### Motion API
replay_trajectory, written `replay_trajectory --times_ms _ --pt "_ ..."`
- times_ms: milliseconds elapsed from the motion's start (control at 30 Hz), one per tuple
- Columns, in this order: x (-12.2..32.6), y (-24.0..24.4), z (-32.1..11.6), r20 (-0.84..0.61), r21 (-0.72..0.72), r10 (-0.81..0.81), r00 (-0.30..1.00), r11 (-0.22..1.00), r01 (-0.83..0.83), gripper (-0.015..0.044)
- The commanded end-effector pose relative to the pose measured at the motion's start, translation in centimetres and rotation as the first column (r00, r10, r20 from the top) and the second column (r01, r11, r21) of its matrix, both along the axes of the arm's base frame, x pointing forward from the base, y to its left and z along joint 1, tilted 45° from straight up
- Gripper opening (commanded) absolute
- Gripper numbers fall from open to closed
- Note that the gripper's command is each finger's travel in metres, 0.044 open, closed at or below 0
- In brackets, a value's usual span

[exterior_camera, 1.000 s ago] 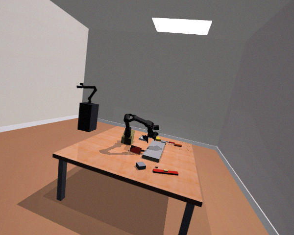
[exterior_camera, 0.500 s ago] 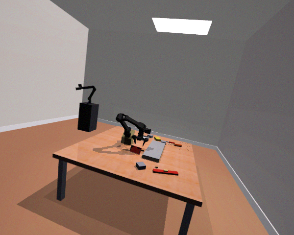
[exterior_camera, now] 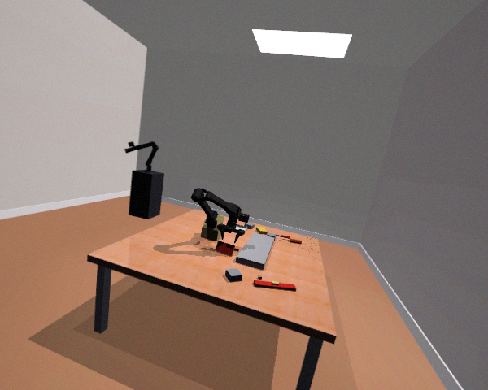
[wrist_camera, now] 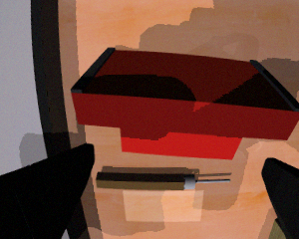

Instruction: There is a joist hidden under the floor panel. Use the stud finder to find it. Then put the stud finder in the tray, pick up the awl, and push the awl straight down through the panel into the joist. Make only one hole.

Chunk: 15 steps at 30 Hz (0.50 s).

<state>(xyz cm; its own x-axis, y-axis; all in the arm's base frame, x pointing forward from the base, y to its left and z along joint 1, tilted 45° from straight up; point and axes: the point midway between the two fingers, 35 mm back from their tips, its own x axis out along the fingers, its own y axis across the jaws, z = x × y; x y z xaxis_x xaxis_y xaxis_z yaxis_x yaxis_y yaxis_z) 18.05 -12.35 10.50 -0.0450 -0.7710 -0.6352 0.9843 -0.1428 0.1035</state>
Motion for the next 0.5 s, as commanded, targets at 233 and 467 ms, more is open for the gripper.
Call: replay_trajectory --times_ms 233,467 --pt "-0.2 -0.7 -1.2 -0.007 -0.001 0.0 1.0 1.0 0.0 0.044" --pt "-0.2 -1.4 -2.0 -0.007 0.0 0.0 1.0 1.0 0.0 0.044"
